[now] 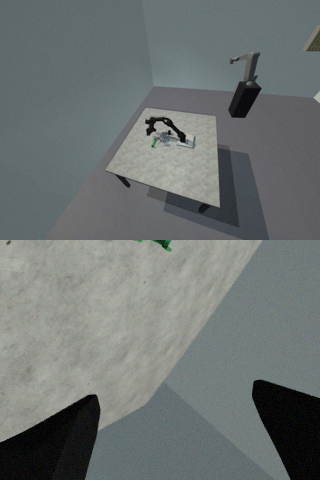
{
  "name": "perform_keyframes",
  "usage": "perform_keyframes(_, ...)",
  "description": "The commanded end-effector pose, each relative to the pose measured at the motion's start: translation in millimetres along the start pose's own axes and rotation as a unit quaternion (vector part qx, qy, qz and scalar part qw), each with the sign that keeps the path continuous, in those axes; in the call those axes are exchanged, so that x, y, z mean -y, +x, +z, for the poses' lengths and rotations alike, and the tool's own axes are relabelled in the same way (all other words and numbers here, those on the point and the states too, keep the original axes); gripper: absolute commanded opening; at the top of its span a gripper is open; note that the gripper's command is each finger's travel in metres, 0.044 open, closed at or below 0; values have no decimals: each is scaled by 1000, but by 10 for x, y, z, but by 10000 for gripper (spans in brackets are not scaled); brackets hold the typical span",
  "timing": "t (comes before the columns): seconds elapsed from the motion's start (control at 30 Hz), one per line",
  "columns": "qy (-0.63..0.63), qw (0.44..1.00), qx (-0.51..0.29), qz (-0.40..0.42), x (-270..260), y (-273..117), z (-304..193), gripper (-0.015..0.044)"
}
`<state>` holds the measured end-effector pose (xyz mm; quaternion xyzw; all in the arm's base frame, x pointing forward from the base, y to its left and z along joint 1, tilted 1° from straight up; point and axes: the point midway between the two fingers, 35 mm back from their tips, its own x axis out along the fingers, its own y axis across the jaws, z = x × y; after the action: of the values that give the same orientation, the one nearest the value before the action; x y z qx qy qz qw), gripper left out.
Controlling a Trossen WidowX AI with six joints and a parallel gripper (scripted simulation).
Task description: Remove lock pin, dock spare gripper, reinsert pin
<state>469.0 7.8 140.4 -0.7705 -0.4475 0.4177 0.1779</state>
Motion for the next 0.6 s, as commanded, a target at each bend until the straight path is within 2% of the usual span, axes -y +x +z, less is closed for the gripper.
perform_keyframes(0.0,-9,1000,2,1,7,3,3,374)
perform_keyframes(0.1,-129,991,32,15,105,38,51,300)
perform_keyframes(0.27,-381,919,104,22,312,85,169,300)
perform_keyframes(0.4,-562,811,162,4,471,95,275,300)
perform_keyframes(0.57,-747,624,225,-49,662,73,417,300)
